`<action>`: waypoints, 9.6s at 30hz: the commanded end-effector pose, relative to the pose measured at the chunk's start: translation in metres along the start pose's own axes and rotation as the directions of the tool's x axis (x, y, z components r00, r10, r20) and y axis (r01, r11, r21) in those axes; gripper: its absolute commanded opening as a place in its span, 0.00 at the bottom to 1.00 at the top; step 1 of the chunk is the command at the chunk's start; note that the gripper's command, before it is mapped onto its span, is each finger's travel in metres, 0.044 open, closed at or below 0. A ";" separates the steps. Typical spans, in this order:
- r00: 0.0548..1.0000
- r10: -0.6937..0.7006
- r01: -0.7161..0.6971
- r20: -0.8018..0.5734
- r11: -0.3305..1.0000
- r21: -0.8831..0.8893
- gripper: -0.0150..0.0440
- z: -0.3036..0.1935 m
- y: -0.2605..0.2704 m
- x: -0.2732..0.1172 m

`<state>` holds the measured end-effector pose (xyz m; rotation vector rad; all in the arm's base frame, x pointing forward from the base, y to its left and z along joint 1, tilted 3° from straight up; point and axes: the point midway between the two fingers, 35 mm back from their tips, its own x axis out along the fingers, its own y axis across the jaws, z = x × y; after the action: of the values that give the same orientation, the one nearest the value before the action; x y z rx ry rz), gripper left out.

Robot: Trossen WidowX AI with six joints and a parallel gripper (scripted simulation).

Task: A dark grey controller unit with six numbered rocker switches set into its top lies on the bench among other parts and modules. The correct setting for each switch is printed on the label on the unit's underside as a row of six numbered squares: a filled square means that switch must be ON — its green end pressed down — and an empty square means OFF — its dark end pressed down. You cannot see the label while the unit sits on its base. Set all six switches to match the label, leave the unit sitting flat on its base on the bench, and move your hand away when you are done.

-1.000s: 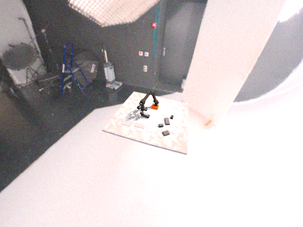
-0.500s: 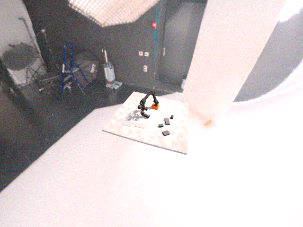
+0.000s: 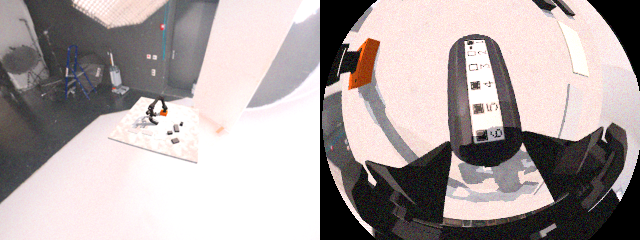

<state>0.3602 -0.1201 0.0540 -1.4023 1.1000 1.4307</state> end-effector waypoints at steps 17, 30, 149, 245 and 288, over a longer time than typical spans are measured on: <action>1.000 -0.008 0.008 -0.001 1.000 0.000 0.82 0.012 -0.001 -0.013; 1.000 -0.008 0.008 0.000 1.000 0.000 0.82 0.021 0.000 -0.020; 1.000 -0.008 0.008 0.007 1.000 -0.001 0.82 0.116 0.000 -0.049; 1.000 -0.009 0.009 0.012 1.000 -0.001 0.83 0.193 0.000 -0.037; 1.000 -0.009 0.009 0.015 1.000 -0.001 0.83 0.223 0.000 -0.022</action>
<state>0.3045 0.0974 0.0814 -1.4049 1.0576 1.4279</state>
